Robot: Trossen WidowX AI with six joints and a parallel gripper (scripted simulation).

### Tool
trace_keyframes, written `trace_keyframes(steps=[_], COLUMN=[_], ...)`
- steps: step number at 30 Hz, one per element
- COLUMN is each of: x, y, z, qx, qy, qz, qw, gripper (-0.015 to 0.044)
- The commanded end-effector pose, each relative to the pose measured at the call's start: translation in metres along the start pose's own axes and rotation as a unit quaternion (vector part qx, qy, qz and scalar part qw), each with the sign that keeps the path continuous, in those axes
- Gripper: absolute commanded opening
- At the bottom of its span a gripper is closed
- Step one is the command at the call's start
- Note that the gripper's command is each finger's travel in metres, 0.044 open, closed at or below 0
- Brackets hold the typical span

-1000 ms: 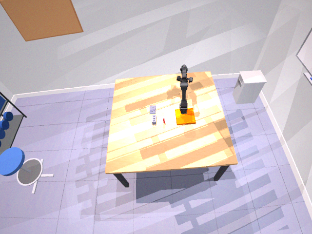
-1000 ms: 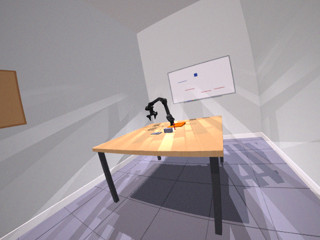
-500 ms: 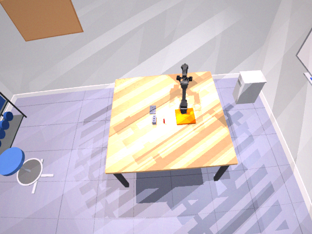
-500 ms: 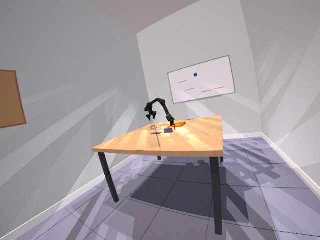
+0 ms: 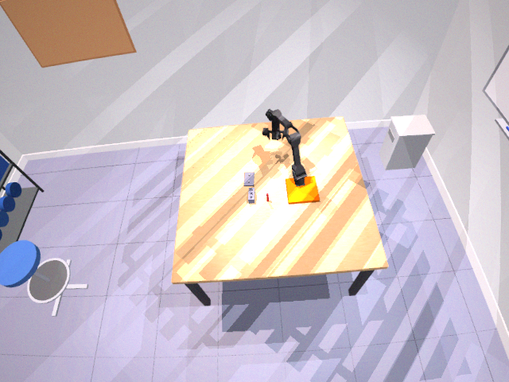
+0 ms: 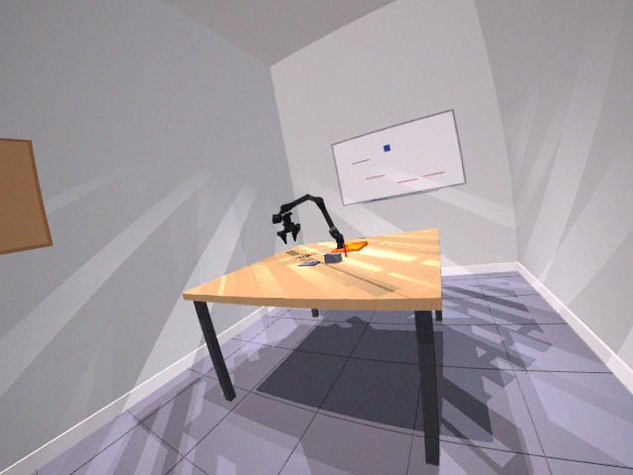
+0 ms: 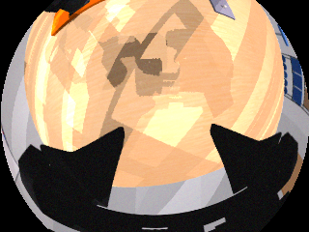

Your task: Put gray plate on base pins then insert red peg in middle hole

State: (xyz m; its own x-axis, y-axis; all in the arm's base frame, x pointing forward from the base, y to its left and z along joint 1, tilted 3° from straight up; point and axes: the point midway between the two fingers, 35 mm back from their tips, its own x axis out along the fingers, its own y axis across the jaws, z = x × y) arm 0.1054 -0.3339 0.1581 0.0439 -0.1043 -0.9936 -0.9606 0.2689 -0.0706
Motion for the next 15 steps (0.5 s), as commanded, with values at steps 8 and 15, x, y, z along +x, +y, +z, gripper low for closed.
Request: trace_keyframes(steps=[8, 15], x=[-0.002, -0.006], y=[-0.121, -0.155], z=[0.132, 0.226], qx=[-0.02, -0.015], qy=[-0.019, -0.022], qz=[-0.006, -0.011], qw=[1.0, 1.0], gripper=[0.044, 0.044])
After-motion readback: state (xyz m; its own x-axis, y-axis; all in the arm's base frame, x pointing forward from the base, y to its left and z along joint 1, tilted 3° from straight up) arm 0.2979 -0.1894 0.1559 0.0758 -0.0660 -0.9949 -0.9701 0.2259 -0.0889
